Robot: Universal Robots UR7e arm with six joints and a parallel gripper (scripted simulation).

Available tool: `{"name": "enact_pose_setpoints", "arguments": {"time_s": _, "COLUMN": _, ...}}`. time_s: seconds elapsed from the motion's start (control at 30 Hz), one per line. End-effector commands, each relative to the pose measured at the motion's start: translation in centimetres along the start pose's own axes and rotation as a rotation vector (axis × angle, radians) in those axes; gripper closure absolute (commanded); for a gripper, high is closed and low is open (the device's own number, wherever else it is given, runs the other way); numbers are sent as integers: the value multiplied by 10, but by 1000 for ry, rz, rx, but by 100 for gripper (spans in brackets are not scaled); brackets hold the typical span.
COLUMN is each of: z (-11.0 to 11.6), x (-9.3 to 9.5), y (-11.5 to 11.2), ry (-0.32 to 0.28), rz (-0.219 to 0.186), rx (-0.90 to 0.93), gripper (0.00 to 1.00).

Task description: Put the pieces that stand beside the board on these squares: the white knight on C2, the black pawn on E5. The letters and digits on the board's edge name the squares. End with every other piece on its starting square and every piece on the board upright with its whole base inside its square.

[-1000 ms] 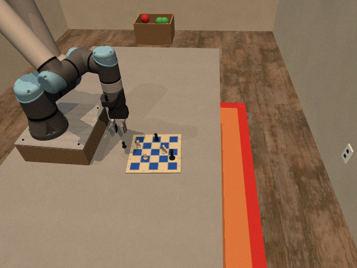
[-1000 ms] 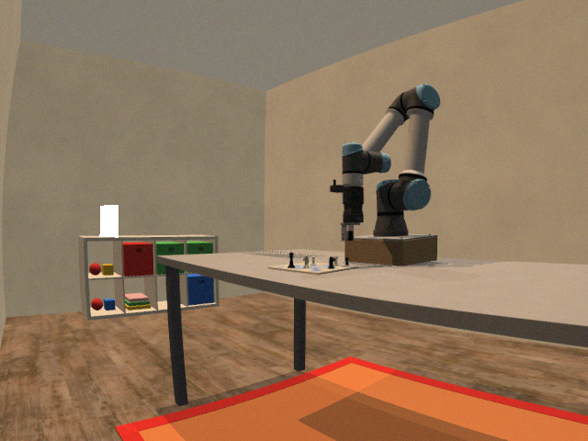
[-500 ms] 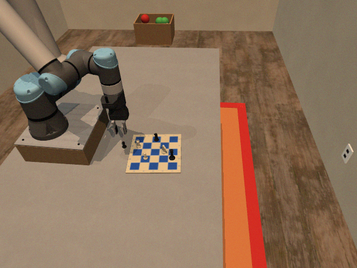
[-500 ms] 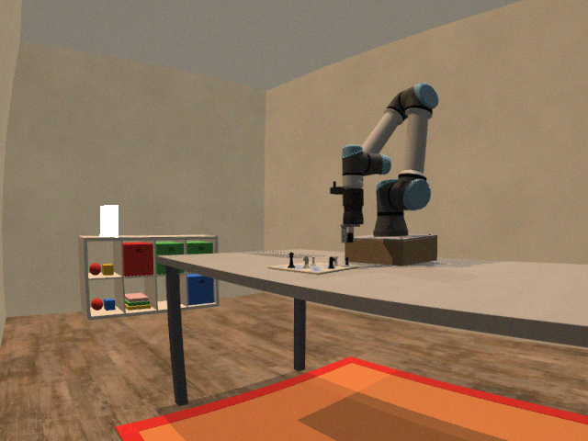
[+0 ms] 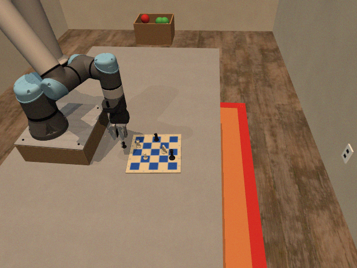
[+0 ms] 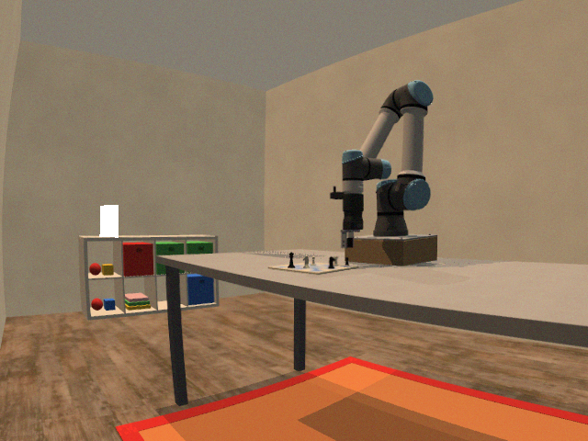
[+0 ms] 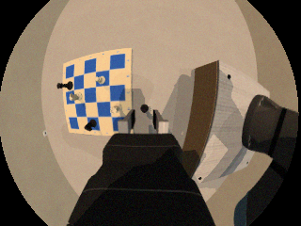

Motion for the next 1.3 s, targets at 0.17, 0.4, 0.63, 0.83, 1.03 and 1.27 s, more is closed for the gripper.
{"name": "enact_pose_setpoints", "arguments": {"time_s": 0.17, "z": -1, "x": 14, "y": 0, "ry": 1, "rz": -1, "rx": 0, "gripper": 32}}
{"name": "enact_pose_setpoints", "arguments": {"time_s": 0.4, "z": -1, "x": 19, "y": 0, "ry": 1, "rz": -1, "rx": 0, "gripper": 32}}
{"name": "enact_pose_setpoints", "arguments": {"time_s": 0.63, "z": -1, "x": 24, "y": 0, "ry": 1, "rz": -1, "rx": 0, "gripper": 32}}
{"name": "enact_pose_setpoints", "arguments": {"time_s": 0.83, "z": -1, "x": 26, "y": 0, "ry": 1, "rz": -1, "rx": 0, "gripper": 32}}
{"name": "enact_pose_setpoints", "arguments": {"time_s": 1.03, "z": -1, "x": 26, "y": 0, "ry": 1, "rz": -1, "rx": 0, "gripper": 32}}
{"name": "enact_pose_setpoints", "arguments": {"time_s": 1.27, "z": -1, "x": 26, "y": 0, "ry": 1, "rz": -1, "rx": 0, "gripper": 32}}
Point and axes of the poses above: the point where the finger pads meet when closed, its own x axis out along the fingers, its own y axis across the jaws, z = x × y, the point moved 1 cm from there along -x, back along the fingers, and after that the axes turned 9 degrees about -x, right-handed, at the moved point
